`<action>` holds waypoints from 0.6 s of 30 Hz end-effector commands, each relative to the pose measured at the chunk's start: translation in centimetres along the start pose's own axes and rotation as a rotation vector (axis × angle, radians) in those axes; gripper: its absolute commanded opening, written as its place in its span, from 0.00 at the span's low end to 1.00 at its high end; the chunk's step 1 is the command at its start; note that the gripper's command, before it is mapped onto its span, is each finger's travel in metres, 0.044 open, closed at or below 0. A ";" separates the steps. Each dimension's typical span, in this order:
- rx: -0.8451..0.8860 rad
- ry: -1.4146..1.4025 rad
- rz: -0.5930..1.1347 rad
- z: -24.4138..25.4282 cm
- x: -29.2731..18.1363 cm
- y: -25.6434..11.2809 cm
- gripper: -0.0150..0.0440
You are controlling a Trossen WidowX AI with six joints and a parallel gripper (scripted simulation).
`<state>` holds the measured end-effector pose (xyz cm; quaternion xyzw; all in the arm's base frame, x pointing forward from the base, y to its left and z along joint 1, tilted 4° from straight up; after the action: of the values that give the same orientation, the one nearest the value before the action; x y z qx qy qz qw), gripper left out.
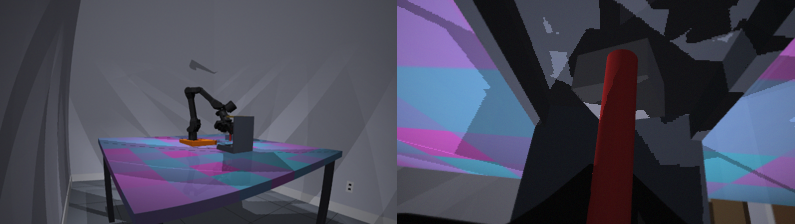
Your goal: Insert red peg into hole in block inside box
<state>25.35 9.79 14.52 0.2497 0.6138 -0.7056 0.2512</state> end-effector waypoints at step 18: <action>0.001 -0.003 -0.001 0.1 -2.2 2.4 0.25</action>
<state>28.28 9.51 14.45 0.2528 0.6129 -0.7051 0.2515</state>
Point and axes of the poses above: the point midway between the two fingers, 35 mm back from their tips, its own y axis out along the fingers, its own z axis across the jaws, x = y × z, the point moved 8 cm from there along -y, back along the fingers, and after that the axes turned 14 degrees about -y, right-handed, at the moved point
